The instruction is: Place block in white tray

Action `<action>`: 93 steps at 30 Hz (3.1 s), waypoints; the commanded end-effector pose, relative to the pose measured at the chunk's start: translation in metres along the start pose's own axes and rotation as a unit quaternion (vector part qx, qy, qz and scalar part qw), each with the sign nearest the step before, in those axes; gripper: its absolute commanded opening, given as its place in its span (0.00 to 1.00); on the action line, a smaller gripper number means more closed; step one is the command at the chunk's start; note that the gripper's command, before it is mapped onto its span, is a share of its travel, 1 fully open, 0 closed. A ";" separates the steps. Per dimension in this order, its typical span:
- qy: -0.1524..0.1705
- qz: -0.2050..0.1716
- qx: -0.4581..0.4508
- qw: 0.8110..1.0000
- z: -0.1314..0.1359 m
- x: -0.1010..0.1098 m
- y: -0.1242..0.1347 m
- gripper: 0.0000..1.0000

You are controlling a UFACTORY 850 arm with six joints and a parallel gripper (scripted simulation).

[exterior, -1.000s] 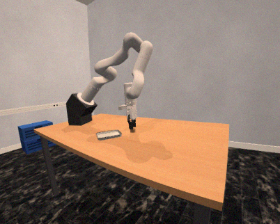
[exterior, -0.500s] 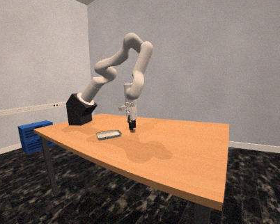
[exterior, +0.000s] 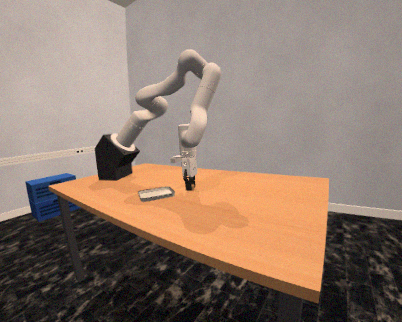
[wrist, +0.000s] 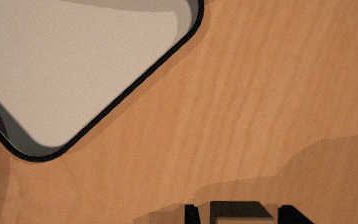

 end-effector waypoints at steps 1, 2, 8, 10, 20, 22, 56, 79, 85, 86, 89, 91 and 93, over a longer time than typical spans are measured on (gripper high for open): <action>0.000 0.000 0.000 1.000 0.000 0.000 0.000 0.52; 0.000 0.000 0.000 1.000 0.000 0.000 0.000 0.52; 0.000 0.000 0.000 1.000 0.000 0.000 0.000 0.52; 0.000 0.000 0.000 1.000 0.000 0.000 0.000 0.52; 0.000 0.000 0.000 1.000 0.000 0.000 0.000 0.00; 0.000 0.000 0.000 1.000 0.000 0.000 0.000 0.00; 0.000 0.000 0.000 1.000 0.000 0.007 0.000 0.00; 0.000 0.000 0.000 1.000 0.000 0.049 0.000 0.00; 0.000 0.000 0.000 1.000 0.000 0.050 0.000 0.00; 0.000 0.000 0.000 1.000 0.000 0.050 0.000 0.00; 0.000 0.000 0.000 1.000 0.000 0.050 0.000 0.00; 0.000 0.000 0.000 1.000 0.000 0.050 0.000 0.00; 0.000 0.000 0.000 1.000 0.000 0.050 0.000 0.00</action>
Point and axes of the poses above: the point where the finger pads meet when closed, its own x axis back along the fingers, its own z axis across the jaws, y = z × x, the point moved 8 cm from there along x, back along the fingers, and after that the axes turned 5 degrees about -x, right-handed, at the moved point
